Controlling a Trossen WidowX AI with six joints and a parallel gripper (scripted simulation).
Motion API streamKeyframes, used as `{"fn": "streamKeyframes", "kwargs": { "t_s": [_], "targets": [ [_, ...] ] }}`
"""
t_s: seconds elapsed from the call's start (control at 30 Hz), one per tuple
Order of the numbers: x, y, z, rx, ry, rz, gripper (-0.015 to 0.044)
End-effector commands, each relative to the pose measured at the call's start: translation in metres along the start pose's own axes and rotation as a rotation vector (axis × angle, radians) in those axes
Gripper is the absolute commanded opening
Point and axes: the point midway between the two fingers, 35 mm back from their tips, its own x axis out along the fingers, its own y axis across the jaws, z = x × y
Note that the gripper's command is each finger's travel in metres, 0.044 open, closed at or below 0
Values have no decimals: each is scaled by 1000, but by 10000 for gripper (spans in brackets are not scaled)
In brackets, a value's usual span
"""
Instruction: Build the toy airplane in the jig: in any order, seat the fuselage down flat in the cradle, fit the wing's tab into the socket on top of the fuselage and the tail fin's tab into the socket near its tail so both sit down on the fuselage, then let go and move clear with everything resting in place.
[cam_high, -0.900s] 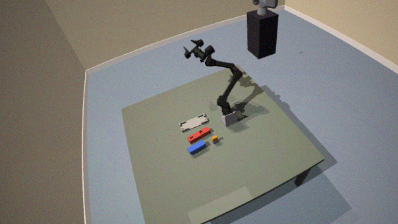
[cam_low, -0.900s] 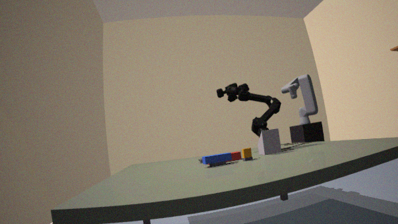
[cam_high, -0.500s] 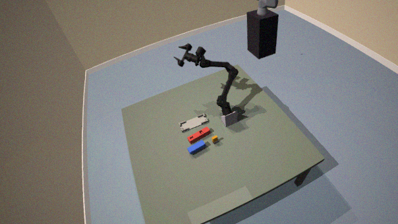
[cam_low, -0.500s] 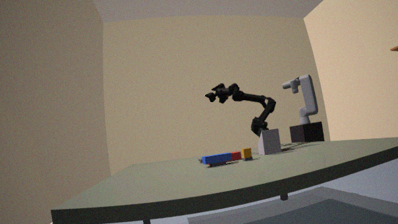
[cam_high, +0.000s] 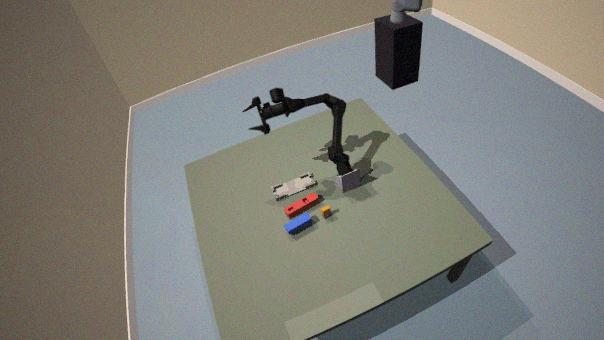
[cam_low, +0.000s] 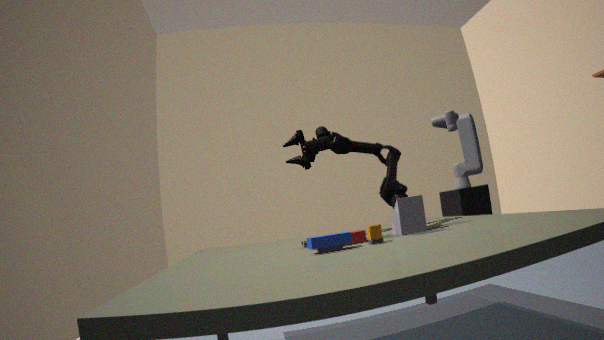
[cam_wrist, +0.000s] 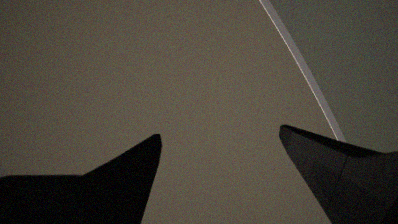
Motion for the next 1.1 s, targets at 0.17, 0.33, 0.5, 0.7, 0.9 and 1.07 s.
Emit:
{"fn": "streamKeyframes", "kwargs": {
  "t_s": [0.17,0.33,0.5,0.7,0.9,1.07],
  "targets": [
    [22,-125,-90,-382,240,-417,440],
    [8,-199,-128,-683,405,-653,440],
    [-24,-269,-152,-1027,609,-881,440],
    [-81,-339,-158,-1521,931,-1151,440],
    [-122,-368,-148,-1896,1201,-1328,440],
    [-122,-368,-148,-1896,1201,-1328,440]
  ]
}}
